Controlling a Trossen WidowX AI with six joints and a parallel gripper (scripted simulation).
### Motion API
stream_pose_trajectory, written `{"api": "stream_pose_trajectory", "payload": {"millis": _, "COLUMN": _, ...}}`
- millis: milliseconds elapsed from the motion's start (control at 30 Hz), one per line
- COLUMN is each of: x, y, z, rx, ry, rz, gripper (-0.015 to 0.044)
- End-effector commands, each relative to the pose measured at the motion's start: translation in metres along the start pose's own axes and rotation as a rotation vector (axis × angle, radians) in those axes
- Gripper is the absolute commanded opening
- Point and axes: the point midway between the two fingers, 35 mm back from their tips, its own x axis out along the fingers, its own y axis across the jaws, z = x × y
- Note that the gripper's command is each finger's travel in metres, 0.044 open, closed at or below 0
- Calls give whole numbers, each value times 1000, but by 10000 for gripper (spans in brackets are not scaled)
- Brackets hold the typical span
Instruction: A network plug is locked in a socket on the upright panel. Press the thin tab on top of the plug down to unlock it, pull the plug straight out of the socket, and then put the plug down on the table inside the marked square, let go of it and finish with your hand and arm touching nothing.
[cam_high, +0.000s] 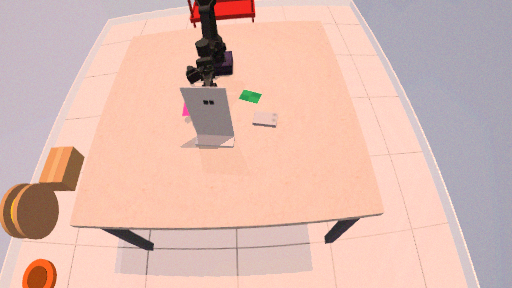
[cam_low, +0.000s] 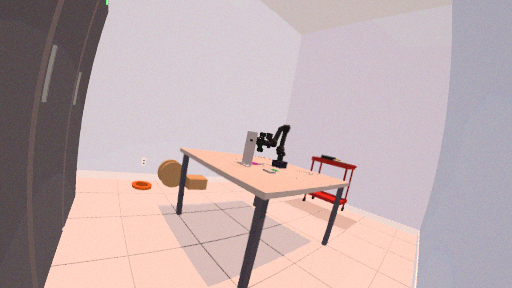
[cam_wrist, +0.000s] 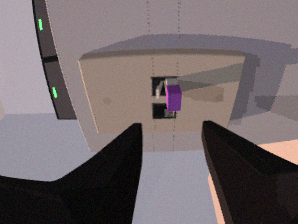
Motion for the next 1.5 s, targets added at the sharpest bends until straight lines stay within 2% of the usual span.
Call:
{"api": "stream_pose_trajectory", "payload": {"millis": 0, "x": 5, "y": 0, "z": 1, "rx": 3, "ry": 4, "rz": 2, "gripper": 156}}
{"api": "stream_pose_trajectory", "payload": {"millis": 800, "x": 35, "y": -1, "z": 9, "rx": 2, "ry": 4, "rz": 4, "gripper": 156}}
{"api": "stream_pose_trajectory", "payload": {"millis": 833, "x": 35, "y": -1, "z": 9, "rx": 2, "ry": 4, "rz": 4, "gripper": 130}}
{"api": "stream_pose_trajectory", "payload": {"millis": 1467, "x": 35, "y": -1, "z": 9, "rx": 2, "ry": 4, "rz": 4, "gripper": 3}}
